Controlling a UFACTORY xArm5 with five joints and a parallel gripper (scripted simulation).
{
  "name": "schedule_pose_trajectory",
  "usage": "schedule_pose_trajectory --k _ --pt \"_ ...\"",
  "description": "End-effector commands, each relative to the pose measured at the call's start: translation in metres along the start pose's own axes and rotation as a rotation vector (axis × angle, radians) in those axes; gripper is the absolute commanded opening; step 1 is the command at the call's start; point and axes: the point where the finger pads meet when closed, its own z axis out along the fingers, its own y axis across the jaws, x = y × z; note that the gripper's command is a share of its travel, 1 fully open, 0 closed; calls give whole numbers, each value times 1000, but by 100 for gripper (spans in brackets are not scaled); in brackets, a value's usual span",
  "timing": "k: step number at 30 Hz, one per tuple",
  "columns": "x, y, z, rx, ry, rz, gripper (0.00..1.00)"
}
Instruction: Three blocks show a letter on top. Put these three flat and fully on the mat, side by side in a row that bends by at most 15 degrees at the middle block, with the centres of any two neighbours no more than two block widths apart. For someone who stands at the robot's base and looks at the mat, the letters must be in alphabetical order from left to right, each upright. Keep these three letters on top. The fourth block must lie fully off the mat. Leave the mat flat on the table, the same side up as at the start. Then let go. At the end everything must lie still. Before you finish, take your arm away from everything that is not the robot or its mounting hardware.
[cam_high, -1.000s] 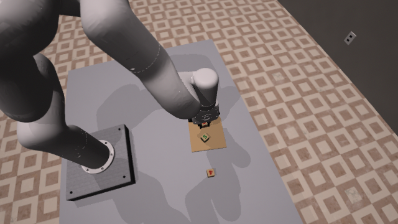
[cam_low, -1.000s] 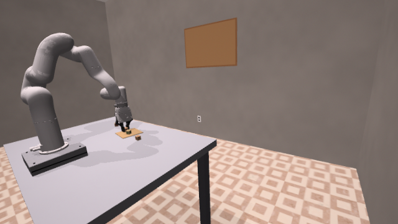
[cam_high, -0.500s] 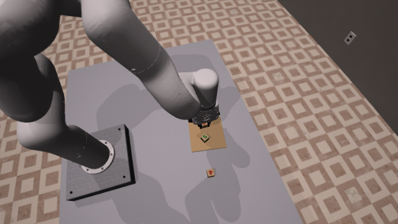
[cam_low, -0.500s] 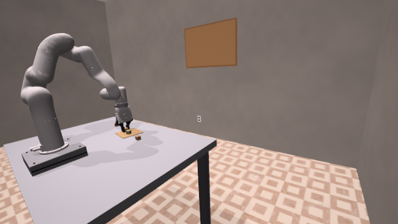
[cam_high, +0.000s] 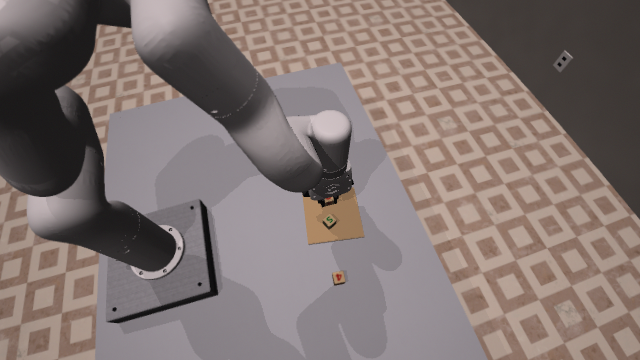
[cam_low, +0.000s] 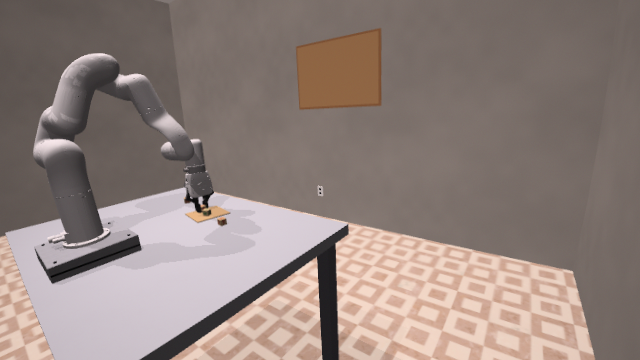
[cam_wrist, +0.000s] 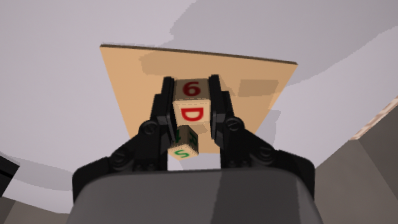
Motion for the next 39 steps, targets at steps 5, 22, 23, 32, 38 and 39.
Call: schedule_pose_trajectory --k 5,22,23,32,38,39 --pt "0 1 -1 -3 0 0 21" --pt "0 1 -1 -3 0 0 34" --pt "0 1 -1 -3 0 0 34" --pt "0 1 -1 -3 0 0 42" --pt "0 1 -1 -3 0 0 42" --pt "0 1 -1 -3 0 0 42"
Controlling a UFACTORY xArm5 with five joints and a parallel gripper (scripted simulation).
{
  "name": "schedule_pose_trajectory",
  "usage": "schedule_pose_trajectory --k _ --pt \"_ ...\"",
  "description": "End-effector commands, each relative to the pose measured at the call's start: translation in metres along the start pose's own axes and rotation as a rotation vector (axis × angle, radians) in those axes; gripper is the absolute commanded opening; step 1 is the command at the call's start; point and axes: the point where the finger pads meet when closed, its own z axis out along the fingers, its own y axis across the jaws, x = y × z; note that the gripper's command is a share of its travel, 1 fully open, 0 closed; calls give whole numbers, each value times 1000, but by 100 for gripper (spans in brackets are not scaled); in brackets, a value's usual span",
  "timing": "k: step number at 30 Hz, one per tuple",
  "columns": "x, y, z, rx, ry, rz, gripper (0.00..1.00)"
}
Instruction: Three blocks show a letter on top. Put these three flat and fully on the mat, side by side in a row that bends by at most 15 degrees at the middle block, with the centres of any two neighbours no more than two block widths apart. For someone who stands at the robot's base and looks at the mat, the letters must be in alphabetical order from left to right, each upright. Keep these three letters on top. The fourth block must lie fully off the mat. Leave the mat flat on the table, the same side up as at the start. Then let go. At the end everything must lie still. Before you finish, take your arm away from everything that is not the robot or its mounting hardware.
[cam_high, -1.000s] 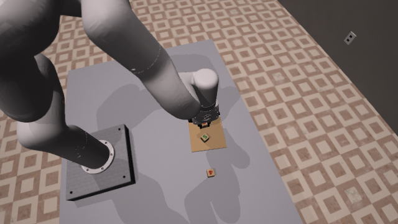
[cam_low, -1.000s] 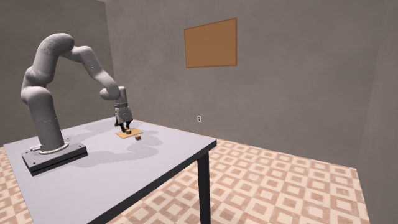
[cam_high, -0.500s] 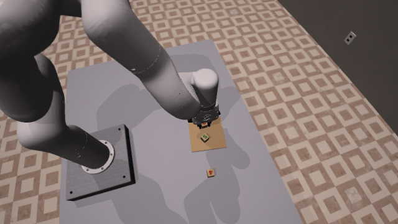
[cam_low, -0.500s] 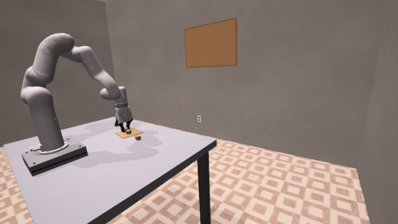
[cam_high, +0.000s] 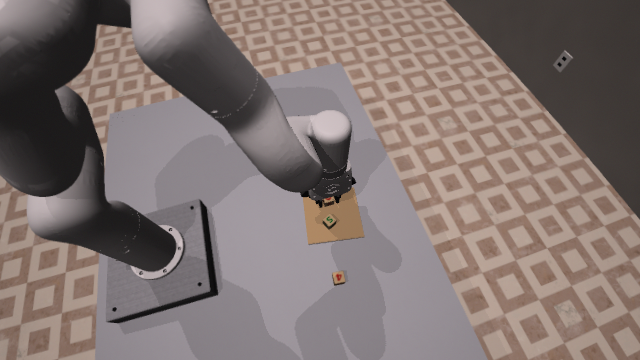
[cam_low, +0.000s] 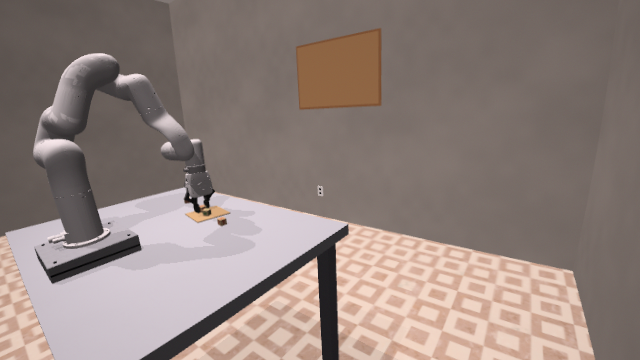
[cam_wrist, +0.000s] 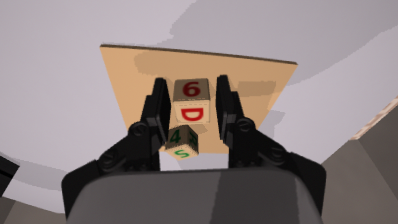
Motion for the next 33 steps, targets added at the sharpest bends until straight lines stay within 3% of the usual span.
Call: schedule_pose_trajectory --k 1,9,24,33 --pt "0 1 -1 -3 0 0 42" --pt "-1 1 -12 -3 0 0 42" --pt "-1 1 -83 -3 0 0 42" --pt "-1 1 -91 -3 0 0 42"
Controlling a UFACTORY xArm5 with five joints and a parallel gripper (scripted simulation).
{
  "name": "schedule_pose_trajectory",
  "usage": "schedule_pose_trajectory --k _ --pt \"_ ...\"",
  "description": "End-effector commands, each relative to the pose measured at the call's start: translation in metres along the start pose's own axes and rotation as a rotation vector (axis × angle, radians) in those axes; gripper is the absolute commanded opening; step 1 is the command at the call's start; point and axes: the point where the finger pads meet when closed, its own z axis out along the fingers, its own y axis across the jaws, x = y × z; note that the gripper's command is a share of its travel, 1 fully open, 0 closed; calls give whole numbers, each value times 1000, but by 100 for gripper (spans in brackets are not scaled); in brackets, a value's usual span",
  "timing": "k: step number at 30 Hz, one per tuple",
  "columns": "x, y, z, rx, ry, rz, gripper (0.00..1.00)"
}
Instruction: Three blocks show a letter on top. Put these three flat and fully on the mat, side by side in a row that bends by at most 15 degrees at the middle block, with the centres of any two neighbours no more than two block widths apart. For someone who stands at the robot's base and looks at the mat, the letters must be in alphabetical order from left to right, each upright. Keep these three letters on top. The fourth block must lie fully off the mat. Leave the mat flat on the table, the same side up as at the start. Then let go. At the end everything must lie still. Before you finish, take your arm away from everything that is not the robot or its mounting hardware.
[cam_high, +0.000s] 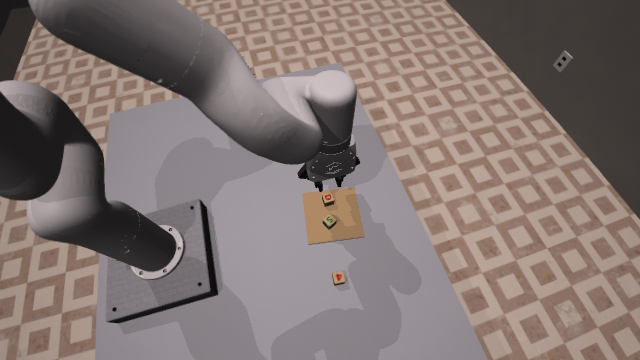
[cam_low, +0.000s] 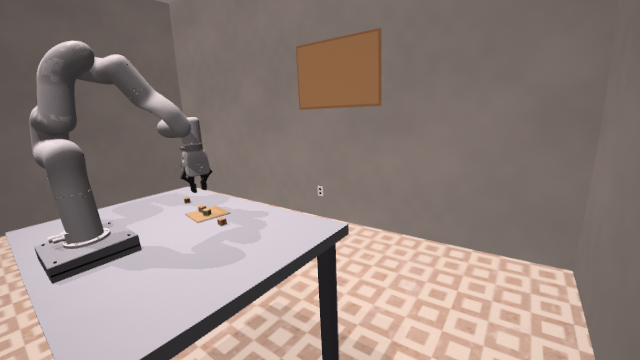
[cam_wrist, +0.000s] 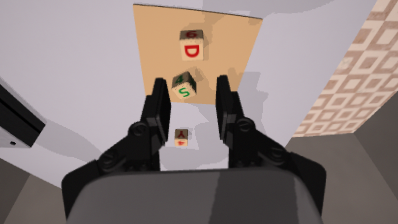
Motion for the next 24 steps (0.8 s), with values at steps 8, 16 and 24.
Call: schedule_pose_trajectory --k 8,16,24 --pt "0 1 -2 -3 0 0 100" --pt "0 1 -2 -3 0 0 100" --pt "-1 1 2 -3 0 -6 100"
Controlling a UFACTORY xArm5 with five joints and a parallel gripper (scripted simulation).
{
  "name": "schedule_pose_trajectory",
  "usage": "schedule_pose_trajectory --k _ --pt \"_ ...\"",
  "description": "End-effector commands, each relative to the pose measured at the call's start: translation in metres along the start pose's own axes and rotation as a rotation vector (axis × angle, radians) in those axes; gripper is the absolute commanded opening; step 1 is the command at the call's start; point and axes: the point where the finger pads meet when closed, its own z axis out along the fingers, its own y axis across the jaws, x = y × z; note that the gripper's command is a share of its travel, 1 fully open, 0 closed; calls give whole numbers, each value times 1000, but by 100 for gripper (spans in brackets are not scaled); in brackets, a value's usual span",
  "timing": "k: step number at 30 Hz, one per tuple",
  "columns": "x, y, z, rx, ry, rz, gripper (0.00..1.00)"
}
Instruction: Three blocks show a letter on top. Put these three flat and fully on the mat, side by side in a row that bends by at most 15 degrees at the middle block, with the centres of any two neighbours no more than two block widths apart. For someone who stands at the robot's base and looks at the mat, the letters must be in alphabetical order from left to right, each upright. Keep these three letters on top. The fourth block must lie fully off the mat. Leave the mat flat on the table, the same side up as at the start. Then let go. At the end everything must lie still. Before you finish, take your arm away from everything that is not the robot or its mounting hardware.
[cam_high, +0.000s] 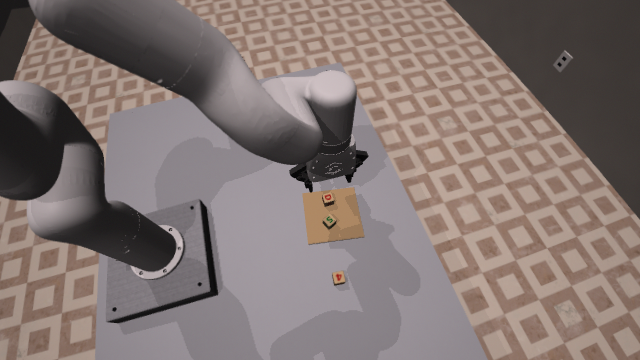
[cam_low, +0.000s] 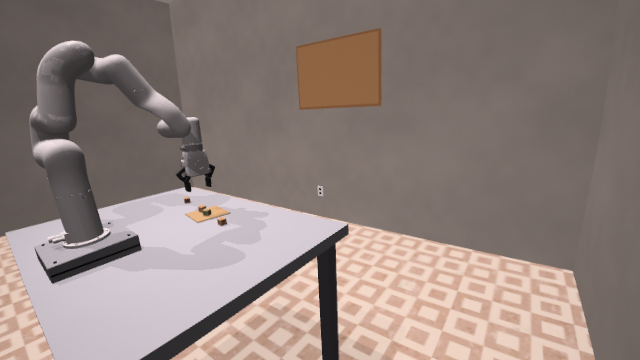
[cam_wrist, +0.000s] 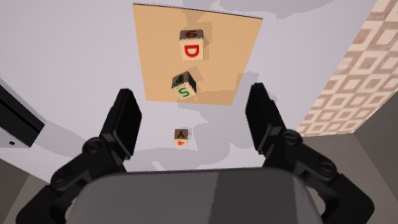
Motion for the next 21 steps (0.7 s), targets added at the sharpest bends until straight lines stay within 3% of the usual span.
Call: schedule_pose_trajectory --k 1,7,8,21 --pt "-1 0 3 -3 0 -7 100" --pt "-3 0 6 -3 0 -13 100" --pt "-3 0 6 -3 0 -13 63" --pt "-3 0 6 -3 0 -13 63"
